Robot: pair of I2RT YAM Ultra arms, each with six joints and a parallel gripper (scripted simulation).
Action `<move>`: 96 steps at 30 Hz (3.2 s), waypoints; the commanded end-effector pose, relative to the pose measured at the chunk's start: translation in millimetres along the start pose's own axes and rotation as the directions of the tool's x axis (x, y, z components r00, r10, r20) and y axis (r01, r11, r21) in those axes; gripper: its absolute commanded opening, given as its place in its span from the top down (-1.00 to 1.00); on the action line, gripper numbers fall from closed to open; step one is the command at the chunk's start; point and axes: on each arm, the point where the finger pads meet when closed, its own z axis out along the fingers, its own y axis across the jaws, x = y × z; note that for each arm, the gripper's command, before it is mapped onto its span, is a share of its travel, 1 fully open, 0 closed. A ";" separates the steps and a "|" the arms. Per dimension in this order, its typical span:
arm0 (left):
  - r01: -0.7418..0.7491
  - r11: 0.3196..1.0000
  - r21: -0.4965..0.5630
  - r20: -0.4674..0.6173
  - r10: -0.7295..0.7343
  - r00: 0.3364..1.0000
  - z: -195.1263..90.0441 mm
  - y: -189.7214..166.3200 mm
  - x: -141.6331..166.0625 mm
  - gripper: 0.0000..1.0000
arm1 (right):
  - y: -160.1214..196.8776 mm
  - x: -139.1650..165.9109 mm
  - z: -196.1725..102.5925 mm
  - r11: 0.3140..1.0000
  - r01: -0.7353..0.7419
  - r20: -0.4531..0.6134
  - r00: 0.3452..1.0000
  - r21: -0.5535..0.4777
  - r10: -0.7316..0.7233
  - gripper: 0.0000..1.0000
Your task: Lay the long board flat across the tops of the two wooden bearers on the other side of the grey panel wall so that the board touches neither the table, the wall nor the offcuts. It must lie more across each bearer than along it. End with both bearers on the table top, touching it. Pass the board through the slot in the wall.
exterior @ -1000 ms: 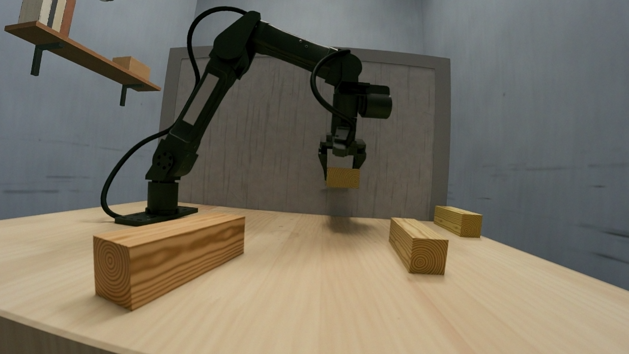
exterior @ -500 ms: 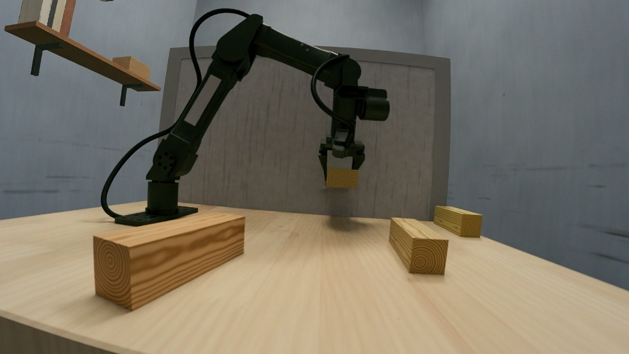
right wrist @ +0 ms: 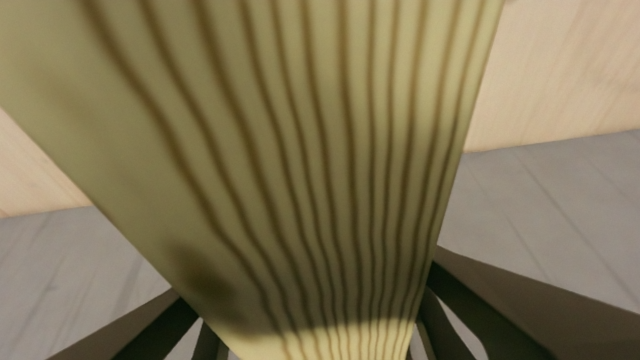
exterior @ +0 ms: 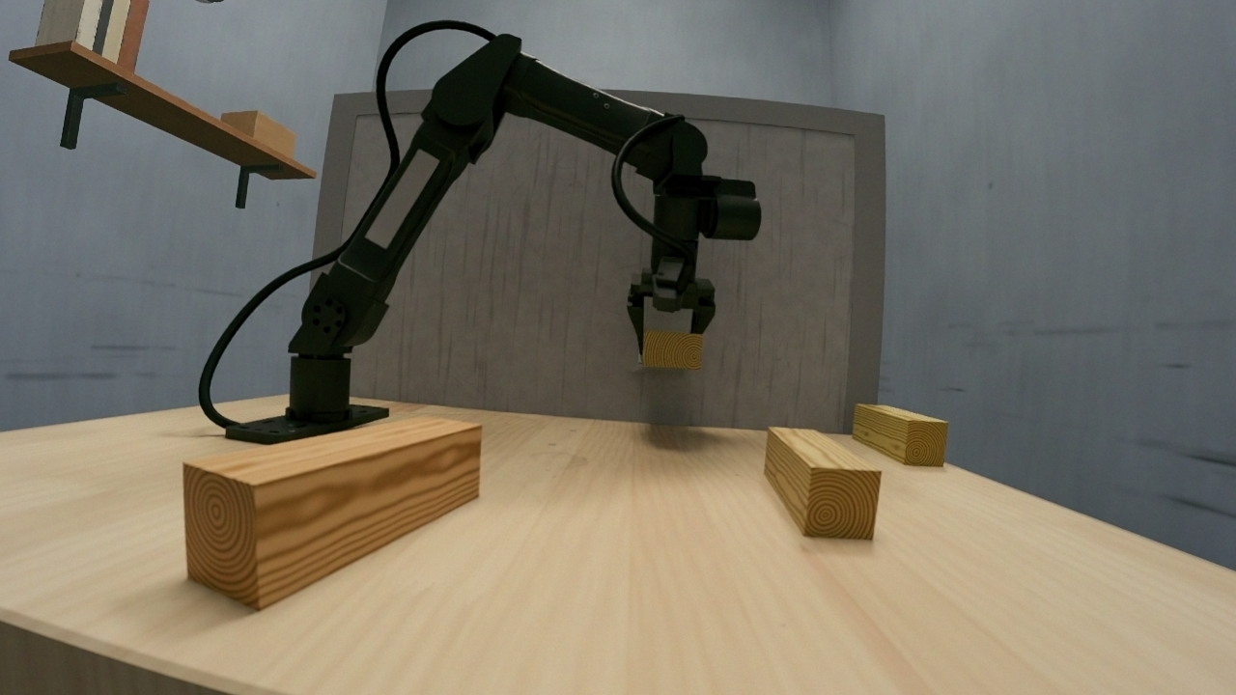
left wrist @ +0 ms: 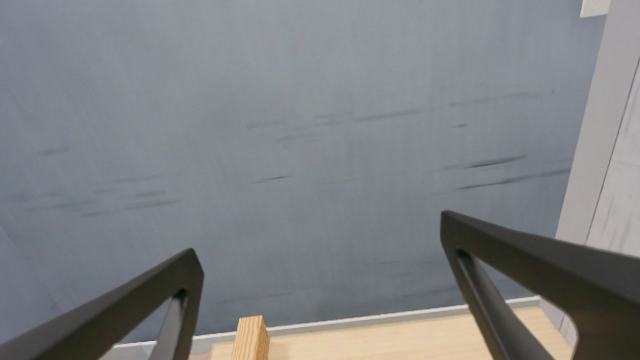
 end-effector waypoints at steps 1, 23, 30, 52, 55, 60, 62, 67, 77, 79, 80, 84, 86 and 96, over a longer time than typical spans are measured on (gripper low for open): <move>0.011 1.000 -0.011 0.066 -0.011 0.998 -14.4 2.9 -30.3 -1.00 | 12.9 31.2 -19.7 0.997 0.027 -0.066 0.997 -0.077 -0.032 1.00; 0.011 1.000 -0.011 0.066 -0.011 0.998 -14.4 2.9 -30.3 -1.00 | 11.6 40.1 -30.7 0.995 0.033 -0.072 0.997 -0.095 -0.040 1.00; 0.011 1.000 -0.011 0.066 -0.011 0.998 -14.4 2.9 -30.3 -1.00 | 15.2 41.0 -32.7 0.993 0.036 -0.077 0.996 -0.112 -0.044 1.00; 0.011 1.000 -0.011 0.066 -0.011 0.998 -14.4 2.9 -30.3 -1.00 | 16.6 40.0 -32.4 0.992 0.049 -0.079 0.995 -0.120 -0.059 1.00; 0.011 1.000 -0.011 0.066 -0.011 0.998 -14.4 2.9 -30.3 -1.00 | 18.7 35.8 -32.2 0.991 0.042 -0.079 0.995 -0.126 -0.052 1.00; 0.011 1.000 -0.011 0.066 -0.011 0.998 -14.4 2.9 -30.3 -1.00 | 6.7 25.2 -16.2 0.996 0.027 -0.067 0.997 -0.079 -0.033 1.00; 0.011 1.000 -0.011 0.066 -0.011 0.998 -14.4 2.9 -30.3 -1.00 | 8.9 30.5 -19.1 0.995 0.040 -0.071 0.996 -0.091 -0.047 1.00; 0.011 1.000 -0.011 0.066 -0.011 0.998 -14.4 2.9 -30.3 -1.00 | 12.2 32.1 -21.8 0.994 0.034 -0.075 0.996 -0.101 -0.042 1.00; 0.011 1.000 -0.011 0.066 -0.011 0.998 -14.4 2.9 -30.3 -1.00 | -3.0 29.8 -7.3 0.998 0.029 -0.064 0.997 -0.054 -0.032 1.00; 0.011 1.000 -0.011 0.066 -0.011 0.998 -14.4 2.9 -30.3 -1.00 | 4.8 30.5 -19.6 0.997 0.020 -0.067 0.997 -0.069 -0.025 1.00; 0.011 1.000 -0.011 0.066 -0.011 0.998 -14.4 2.9 -30.3 -1.00 | 3.5 32.3 -24.4 0.997 0.025 -0.067 0.997 -0.072 -0.030 1.00; 0.011 1.000 -0.011 0.066 -0.011 0.998 -14.4 2.9 -30.3 -1.00 | 9.6 33.1 -22.3 0.996 0.027 -0.072 0.997 -0.088 -0.033 -0.56; 0.011 1.000 -0.011 0.066 -0.011 0.998 -14.4 2.9 -30.3 -1.00 | 7.3 31.5 -19.9 0.997 0.024 -0.070 0.997 -0.079 -0.029 -0.56; 0.011 1.000 -0.011 0.066 -0.011 0.998 -14.4 2.9 -30.3 -1.00 | 8.8 34.1 -25.9 0.995 0.030 -0.074 0.997 -0.094 -0.037 -0.56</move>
